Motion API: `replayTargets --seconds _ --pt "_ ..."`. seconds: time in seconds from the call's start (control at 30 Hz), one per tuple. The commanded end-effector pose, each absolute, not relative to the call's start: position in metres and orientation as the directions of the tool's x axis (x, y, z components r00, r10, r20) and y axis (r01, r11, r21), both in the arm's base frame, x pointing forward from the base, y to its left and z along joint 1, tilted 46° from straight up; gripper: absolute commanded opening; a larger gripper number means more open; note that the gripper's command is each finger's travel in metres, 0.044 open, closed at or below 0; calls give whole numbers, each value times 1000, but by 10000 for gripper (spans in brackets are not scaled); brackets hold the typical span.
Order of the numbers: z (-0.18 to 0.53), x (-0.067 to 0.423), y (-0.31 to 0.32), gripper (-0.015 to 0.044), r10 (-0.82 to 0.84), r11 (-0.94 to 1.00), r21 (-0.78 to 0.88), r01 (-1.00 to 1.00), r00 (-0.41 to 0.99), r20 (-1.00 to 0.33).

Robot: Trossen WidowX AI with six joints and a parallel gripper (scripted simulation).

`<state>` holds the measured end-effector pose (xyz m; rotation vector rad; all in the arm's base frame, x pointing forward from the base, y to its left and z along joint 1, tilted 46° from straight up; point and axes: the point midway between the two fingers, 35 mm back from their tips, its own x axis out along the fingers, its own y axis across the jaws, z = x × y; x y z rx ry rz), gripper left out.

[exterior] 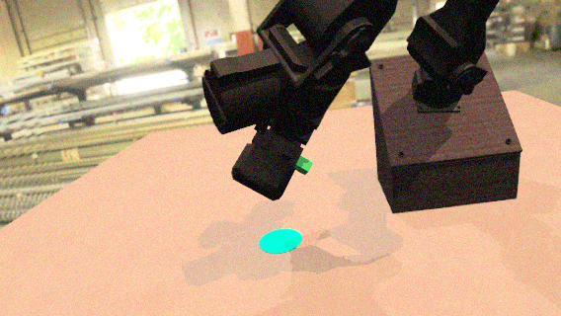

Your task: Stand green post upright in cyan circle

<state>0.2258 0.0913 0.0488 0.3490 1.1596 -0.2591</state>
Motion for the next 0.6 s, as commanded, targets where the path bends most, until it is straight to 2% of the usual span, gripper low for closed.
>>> replayTargets --seconds 0.0,0.57 --pt "50 226 91 22 -31 912 141 385 408 -912" --pt "54 227 92 22 -69 897 166 409 501 -863"
